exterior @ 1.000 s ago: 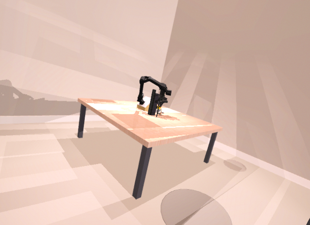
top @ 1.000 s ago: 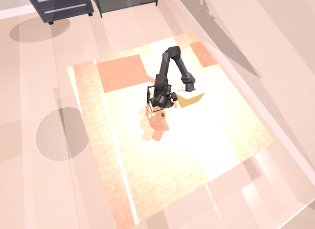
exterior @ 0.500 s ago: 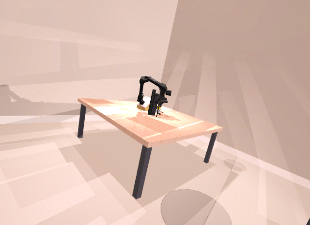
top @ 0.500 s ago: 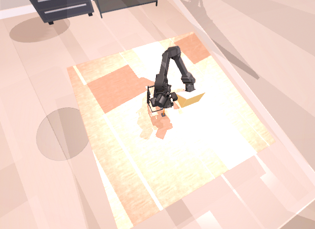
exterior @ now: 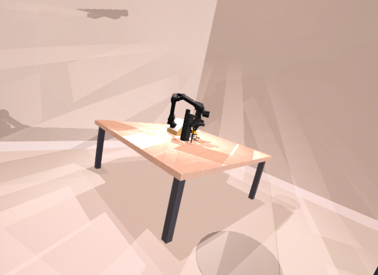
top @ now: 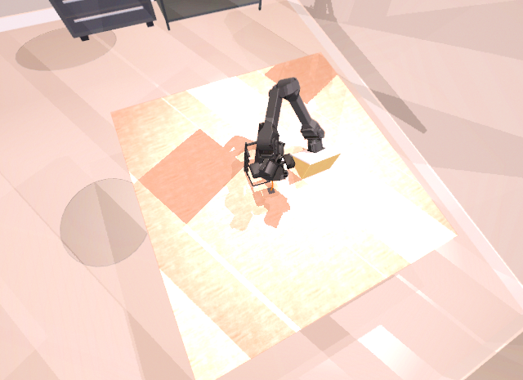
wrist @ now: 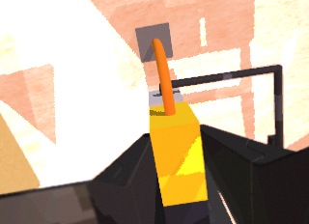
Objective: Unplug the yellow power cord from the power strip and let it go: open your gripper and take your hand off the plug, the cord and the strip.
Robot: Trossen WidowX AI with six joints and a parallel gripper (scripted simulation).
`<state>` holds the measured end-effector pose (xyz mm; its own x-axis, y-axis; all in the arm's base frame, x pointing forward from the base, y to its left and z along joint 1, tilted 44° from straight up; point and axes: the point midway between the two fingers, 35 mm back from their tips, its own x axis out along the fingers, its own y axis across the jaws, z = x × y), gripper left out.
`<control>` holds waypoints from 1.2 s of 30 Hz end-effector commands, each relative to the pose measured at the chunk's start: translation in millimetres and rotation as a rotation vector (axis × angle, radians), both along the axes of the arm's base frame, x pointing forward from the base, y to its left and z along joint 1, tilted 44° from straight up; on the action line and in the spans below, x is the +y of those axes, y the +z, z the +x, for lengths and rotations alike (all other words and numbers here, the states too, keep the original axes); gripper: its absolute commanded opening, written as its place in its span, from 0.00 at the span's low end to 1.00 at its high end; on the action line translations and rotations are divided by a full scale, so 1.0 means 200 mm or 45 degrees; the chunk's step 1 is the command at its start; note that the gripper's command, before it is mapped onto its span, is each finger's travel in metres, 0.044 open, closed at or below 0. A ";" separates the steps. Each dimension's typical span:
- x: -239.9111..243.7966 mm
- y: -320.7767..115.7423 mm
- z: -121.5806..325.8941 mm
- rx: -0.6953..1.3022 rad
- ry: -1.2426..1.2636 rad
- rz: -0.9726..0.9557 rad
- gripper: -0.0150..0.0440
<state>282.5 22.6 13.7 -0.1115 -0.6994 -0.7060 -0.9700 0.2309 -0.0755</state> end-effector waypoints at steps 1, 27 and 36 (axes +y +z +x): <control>0.08 -0.06 0.03 -0.014 0.008 0.040 0.25; 0.26 -0.18 0.07 -0.014 0.011 0.041 0.25; 0.19 -0.16 0.06 -0.013 0.012 0.037 0.57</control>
